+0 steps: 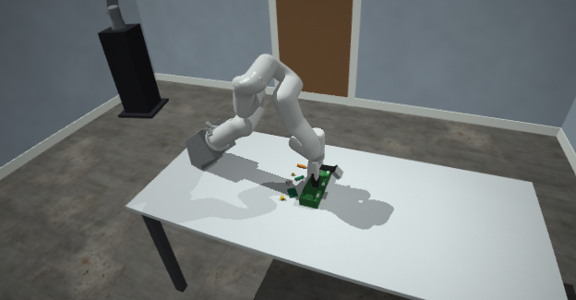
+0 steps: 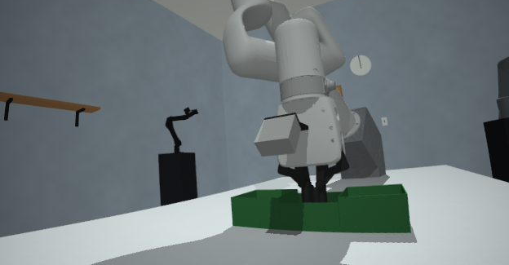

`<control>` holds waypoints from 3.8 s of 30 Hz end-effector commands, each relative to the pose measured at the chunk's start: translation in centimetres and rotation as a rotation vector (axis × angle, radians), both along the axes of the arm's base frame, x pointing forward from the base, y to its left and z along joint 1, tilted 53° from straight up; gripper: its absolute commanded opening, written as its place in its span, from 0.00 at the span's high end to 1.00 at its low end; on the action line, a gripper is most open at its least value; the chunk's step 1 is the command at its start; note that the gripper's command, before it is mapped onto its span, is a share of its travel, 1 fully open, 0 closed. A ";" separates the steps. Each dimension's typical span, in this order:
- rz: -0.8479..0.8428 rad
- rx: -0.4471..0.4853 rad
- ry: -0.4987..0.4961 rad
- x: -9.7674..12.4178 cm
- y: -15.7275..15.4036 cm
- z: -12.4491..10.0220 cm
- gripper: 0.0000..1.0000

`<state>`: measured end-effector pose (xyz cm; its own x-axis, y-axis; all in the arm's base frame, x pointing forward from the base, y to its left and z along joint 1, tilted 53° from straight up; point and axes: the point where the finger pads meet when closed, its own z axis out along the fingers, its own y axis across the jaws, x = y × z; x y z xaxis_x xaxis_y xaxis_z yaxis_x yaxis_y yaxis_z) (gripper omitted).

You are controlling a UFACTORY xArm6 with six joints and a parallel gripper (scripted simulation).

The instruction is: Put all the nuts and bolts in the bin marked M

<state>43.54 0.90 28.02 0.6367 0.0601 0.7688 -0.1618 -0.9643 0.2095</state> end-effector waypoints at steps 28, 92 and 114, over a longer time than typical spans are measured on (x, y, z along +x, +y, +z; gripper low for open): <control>0.001 0.000 -0.003 0.0 0.0 0.1 0.93; 0.001 0.001 -0.002 -3.6 8.7 1.7 0.93; 0.001 0.001 -0.002 -1.3 8.9 -0.3 0.93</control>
<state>41.20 10.00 28.31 0.6382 0.0598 0.7675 -0.1620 -0.9642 0.2098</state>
